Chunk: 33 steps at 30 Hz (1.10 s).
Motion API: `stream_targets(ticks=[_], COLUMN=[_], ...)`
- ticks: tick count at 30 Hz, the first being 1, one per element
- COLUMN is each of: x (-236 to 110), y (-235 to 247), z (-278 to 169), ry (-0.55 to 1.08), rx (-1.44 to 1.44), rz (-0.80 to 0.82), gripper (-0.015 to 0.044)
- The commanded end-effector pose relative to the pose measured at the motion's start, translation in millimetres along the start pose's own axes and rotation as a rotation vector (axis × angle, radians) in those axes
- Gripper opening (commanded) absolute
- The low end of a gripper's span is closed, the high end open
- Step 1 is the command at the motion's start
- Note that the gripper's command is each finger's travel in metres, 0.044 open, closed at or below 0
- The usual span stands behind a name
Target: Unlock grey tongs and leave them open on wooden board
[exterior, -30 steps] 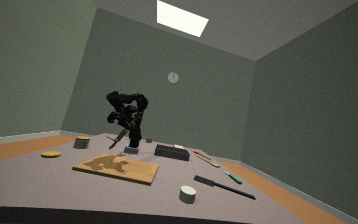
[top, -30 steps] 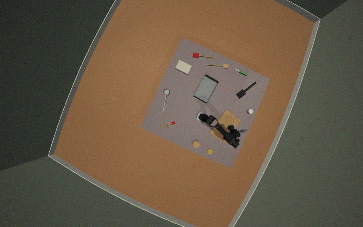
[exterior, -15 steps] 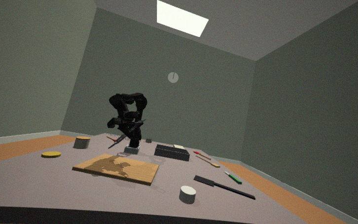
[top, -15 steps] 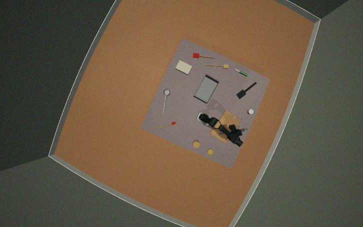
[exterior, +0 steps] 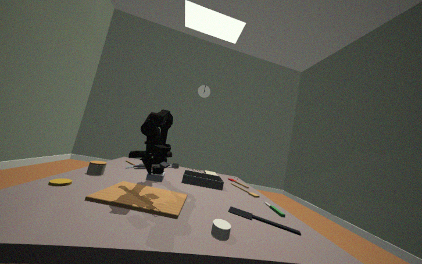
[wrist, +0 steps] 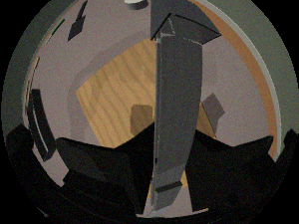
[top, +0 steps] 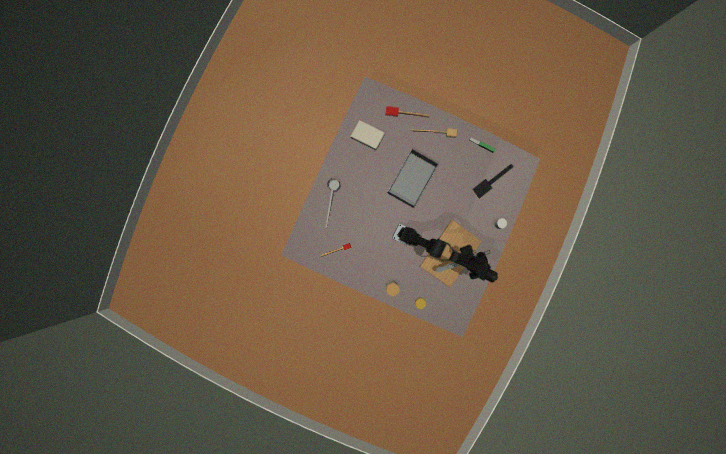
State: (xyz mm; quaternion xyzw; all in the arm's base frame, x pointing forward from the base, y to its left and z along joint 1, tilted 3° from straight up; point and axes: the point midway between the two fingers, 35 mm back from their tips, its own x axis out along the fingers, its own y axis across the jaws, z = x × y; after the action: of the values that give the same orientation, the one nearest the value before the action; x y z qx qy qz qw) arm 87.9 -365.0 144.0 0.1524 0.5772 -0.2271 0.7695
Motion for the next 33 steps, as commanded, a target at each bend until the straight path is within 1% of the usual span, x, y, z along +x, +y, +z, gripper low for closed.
stream_targets(ticks=[1,5,7,18,33], x=[6,13,14,16,39], y=[-1,0,0,0,-3], z=[1,0,0,0,-5], ry=[0.11,0.23,0.25,0.25,0.25], rx=[-0.014,-0.039,-0.044,-0.044,-0.042], rz=[-0.024,-0.05,-0.055,-0.055,-0.053], gripper=[-0.015,-0.015,-0.015,-0.015,-0.015])
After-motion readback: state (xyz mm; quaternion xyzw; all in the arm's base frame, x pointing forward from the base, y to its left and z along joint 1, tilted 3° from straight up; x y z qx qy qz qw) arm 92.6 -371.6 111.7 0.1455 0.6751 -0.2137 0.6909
